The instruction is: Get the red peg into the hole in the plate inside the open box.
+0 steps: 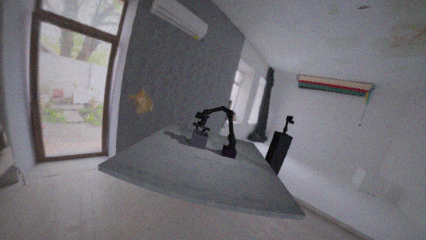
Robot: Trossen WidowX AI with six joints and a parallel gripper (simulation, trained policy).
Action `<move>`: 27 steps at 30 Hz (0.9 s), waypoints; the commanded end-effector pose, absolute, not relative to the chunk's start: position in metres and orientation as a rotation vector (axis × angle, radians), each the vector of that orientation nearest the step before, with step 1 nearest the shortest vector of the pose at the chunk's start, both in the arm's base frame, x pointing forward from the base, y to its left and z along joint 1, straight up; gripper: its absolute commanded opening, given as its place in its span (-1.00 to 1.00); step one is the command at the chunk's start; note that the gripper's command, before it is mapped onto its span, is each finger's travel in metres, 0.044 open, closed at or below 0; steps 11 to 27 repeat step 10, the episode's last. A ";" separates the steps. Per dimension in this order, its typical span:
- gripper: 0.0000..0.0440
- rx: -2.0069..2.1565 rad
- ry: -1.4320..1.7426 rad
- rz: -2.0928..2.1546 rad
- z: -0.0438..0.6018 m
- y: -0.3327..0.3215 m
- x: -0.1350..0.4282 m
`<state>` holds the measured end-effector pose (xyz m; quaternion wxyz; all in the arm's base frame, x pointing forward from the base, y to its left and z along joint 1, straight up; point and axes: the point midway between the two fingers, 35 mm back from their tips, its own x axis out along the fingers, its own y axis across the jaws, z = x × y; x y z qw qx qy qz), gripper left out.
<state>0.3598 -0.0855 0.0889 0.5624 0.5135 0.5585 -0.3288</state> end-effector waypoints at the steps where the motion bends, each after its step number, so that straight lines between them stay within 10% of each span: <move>1: 0.01 1.235 1.301 -0.740 0.099 -0.089 0.365; 27: 0.05 1.287 1.253 -0.661 0.125 -0.100 0.377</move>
